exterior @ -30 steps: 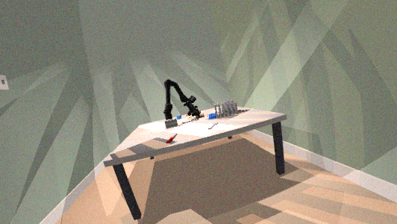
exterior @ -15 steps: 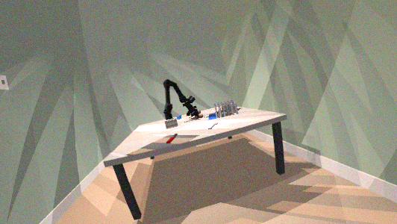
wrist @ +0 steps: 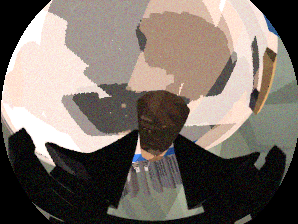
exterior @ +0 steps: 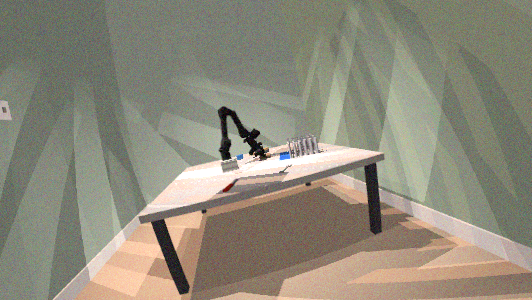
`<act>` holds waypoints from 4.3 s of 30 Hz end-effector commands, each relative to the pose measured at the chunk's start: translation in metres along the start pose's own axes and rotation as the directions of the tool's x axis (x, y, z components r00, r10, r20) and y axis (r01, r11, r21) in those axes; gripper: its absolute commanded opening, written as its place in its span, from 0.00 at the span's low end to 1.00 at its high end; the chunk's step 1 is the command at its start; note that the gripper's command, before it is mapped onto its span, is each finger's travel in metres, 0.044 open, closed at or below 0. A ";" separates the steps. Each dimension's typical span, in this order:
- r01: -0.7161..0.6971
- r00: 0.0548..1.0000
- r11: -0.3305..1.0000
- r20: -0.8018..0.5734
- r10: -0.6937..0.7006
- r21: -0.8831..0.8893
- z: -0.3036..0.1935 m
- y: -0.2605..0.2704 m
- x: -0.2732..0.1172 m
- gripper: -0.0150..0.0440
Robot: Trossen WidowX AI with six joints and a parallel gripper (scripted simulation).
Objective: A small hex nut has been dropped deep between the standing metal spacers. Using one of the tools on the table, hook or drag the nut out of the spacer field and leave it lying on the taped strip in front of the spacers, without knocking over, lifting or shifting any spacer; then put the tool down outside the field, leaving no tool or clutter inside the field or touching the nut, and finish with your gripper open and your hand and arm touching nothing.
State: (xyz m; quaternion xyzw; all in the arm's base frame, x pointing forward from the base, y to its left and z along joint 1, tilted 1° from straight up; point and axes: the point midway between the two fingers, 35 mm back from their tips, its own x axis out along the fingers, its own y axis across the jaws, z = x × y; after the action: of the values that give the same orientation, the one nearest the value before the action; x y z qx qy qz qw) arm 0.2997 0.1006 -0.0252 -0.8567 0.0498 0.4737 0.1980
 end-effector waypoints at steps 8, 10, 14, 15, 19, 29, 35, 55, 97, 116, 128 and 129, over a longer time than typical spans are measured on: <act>0.000 1.000 1.000 -0.003 0.000 0.004 0.008 0.000 -0.005 0.25; 0.000 1.000 1.000 -0.003 0.000 0.004 0.009 0.000 -0.006 0.25; 0.000 1.000 1.000 -0.002 0.000 0.004 0.012 0.000 -0.007 0.25; 0.000 1.000 1.000 -0.002 0.000 0.004 0.013 0.000 -0.007 0.25; 0.000 1.000 1.000 -0.002 0.000 0.004 0.016 0.000 -0.009 0.25; 0.000 1.000 1.000 -0.001 0.000 0.004 0.022 0.000 -0.013 0.25; 0.000 1.000 1.000 -0.002 0.000 0.004 0.020 -0.001 -0.014 0.25; 0.001 1.000 1.000 -0.002 -0.001 0.004 0.013 -0.005 -0.022 0.25; 0.002 1.000 1.000 -0.001 -0.002 0.005 -0.004 -0.038 -0.112 0.25; -0.095 0.995 0.964 -0.007 0.100 0.249 -0.057 -0.030 -0.137 0.25; -0.193 0.970 0.829 -0.027 0.242 0.524 -0.104 -0.002 -0.134 0.25; -0.201 0.966 0.814 -0.026 0.256 0.545 -0.109 0.001 -0.133 0.25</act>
State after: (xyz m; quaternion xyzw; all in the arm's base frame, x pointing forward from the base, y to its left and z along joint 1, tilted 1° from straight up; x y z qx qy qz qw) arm 0.3057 0.0539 0.1328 -0.7850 0.2684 0.4310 0.3548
